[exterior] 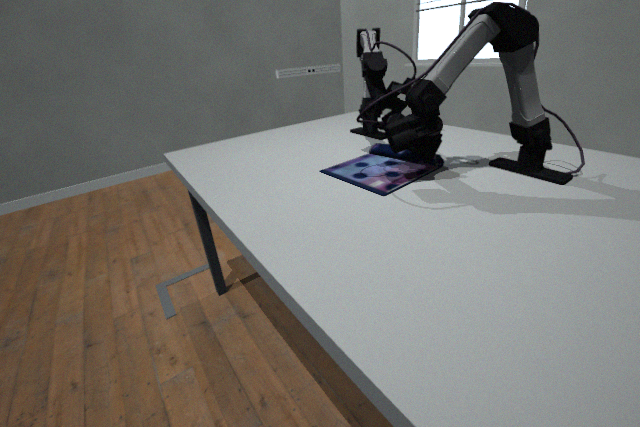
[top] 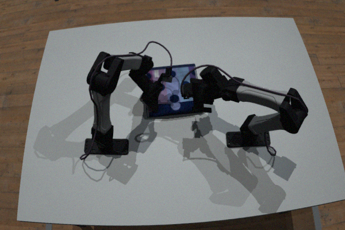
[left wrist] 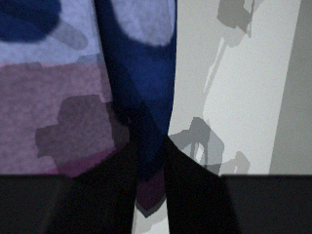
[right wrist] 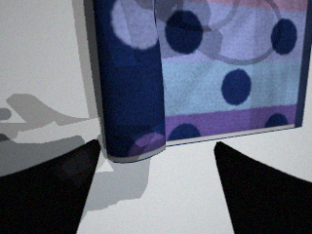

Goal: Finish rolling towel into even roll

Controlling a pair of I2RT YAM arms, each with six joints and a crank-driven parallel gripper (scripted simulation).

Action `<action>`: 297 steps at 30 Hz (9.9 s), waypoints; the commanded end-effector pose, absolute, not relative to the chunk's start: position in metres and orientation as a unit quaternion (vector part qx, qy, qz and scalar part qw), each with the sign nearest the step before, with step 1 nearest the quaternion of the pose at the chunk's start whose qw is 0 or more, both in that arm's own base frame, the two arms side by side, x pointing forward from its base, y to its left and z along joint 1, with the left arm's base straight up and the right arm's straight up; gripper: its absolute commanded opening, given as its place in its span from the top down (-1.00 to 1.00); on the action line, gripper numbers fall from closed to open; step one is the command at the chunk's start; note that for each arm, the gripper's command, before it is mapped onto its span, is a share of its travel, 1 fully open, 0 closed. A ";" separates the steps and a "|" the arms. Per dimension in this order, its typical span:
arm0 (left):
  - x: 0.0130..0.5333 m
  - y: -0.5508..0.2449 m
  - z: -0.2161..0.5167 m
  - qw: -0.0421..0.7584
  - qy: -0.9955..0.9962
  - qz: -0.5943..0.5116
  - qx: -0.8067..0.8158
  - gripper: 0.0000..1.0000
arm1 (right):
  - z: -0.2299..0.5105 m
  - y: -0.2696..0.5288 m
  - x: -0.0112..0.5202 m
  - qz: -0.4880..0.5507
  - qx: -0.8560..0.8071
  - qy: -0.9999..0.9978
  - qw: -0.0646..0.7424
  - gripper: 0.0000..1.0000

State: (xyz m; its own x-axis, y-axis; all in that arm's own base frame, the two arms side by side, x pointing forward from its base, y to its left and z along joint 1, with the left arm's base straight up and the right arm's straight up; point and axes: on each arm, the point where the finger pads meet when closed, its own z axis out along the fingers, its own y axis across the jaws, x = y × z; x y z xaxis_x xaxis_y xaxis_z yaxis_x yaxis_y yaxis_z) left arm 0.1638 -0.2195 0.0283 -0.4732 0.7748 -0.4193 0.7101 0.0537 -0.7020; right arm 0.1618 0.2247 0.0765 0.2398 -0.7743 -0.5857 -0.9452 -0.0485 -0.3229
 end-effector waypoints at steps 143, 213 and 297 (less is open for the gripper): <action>0.164 -0.215 0.081 -0.358 -0.664 0.101 -0.649 -0.94 | 0.036 0.244 0.162 0.458 -0.574 0.676 -0.059 0.55; 0.189 -0.222 0.035 -0.358 -0.636 0.111 -0.675 0.56 | 0.025 0.244 0.162 0.464 -0.568 0.677 -0.069 0.55; 0.189 -0.222 0.045 0.027 -0.726 0.468 -0.503 0.58 | 0.088 0.241 0.169 0.131 -0.710 0.596 0.351 -0.96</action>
State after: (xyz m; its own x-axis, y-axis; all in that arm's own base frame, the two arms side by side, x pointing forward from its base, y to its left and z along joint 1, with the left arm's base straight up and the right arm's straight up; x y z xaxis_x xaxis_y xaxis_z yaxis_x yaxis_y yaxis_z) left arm 0.1919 -0.2216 0.0425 -0.4867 0.7555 -0.4385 0.7256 0.0702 -0.6845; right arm 0.1584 0.2379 0.0824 0.2494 -0.7647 -0.5942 -0.9515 -0.0792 -0.2974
